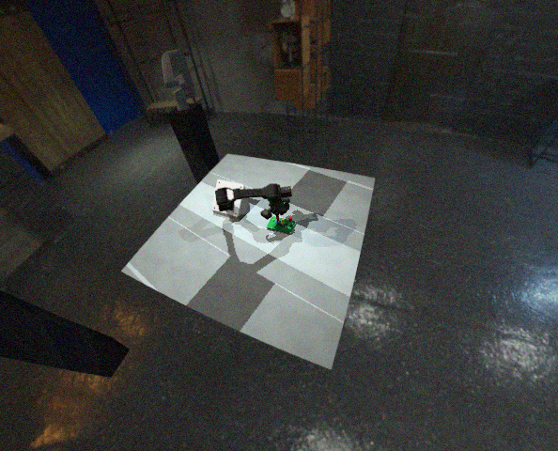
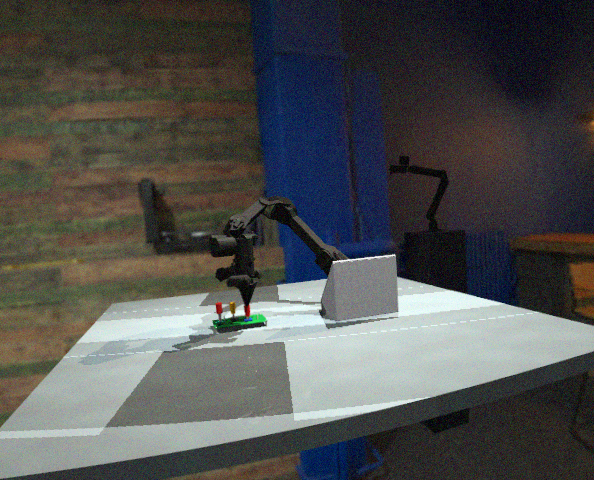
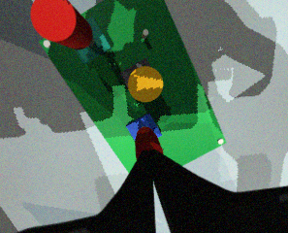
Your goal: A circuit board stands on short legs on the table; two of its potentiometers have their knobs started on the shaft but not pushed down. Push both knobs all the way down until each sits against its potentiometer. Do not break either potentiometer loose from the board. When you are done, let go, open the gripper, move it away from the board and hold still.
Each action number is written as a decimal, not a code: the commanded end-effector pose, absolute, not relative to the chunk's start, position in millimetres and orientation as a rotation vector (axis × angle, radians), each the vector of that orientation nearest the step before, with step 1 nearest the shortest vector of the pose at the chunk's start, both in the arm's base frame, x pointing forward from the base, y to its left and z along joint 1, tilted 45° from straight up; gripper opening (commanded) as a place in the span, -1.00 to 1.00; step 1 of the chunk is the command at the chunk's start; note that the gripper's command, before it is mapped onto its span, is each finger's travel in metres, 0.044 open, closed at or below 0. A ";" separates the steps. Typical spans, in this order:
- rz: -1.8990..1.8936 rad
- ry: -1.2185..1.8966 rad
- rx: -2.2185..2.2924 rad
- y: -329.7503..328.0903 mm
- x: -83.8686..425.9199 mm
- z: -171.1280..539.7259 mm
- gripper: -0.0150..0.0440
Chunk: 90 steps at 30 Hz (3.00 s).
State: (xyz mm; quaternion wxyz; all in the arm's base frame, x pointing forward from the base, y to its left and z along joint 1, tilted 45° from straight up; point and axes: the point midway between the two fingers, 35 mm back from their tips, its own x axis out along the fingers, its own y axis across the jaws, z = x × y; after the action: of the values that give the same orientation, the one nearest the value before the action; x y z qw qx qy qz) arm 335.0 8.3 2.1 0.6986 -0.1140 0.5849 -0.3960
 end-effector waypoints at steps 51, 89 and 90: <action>-0.918 1.305 -0.246 -8.2 337.7 -10.7 -0.49; -0.917 1.306 -0.245 5.8 338.7 3.2 -0.49; -0.917 1.306 -0.245 6.9 338.7 4.3 -0.49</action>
State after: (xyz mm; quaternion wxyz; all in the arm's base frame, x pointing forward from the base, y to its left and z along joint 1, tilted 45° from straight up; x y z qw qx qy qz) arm 336.9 8.4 4.2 0.6947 -0.1142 0.5854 -0.4022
